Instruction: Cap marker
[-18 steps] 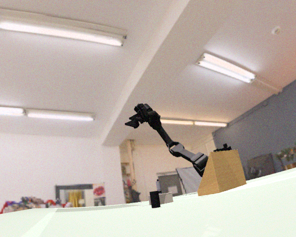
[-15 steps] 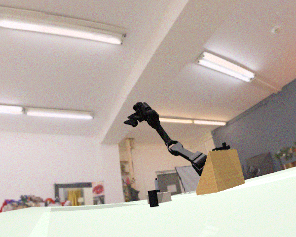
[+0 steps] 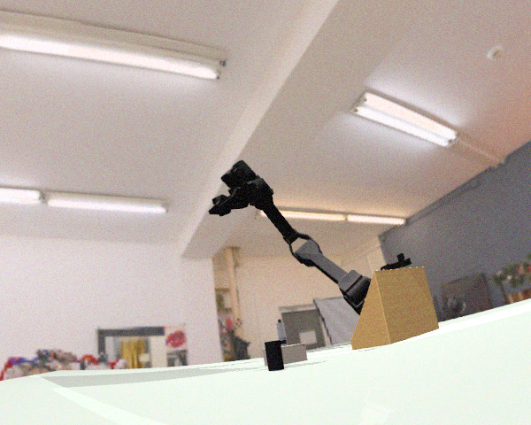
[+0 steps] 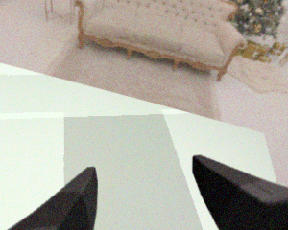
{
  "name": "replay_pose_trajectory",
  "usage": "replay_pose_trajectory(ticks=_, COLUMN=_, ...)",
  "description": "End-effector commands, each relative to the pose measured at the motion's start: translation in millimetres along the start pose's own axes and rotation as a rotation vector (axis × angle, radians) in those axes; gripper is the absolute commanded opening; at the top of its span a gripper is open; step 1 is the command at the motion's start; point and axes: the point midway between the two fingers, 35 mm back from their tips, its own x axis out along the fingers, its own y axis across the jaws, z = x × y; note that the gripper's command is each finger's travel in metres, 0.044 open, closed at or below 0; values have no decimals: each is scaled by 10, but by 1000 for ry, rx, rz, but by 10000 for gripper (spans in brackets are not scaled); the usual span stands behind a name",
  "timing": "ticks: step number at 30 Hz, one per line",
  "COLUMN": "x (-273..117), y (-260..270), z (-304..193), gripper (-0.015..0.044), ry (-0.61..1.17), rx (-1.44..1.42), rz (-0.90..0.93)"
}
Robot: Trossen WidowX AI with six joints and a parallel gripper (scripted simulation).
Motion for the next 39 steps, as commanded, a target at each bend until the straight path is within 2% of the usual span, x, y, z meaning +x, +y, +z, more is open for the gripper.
replay_pose_trajectory(ticks=1, x=401, y=401, z=-45, gripper=244, ry=109, rx=-44, rz=75)
replay_pose_trajectory(ticks=10, x=1204, y=1355, z=-363, gripper=244, ry=395, rx=-123, rz=210)
replay_pose_trajectory(ticks=22, x=1989, y=2563, z=-1387, gripper=244, ry=888, rx=-213, rz=351)
replay_pose_trajectory(ticks=29, x=1974, y=2620, z=-1498, gripper=244, ry=920, rx=-219, rz=358)
replay_pose_trajectory(ticks=34, x=2137, y=2682, z=-1780, gripper=244, ry=921, rx=-219, rz=357)
replay_pose_trajectory(ticks=39, x=2150, y=2687, z=-1804, gripper=244, ry=921, rx=-219, rz=356)
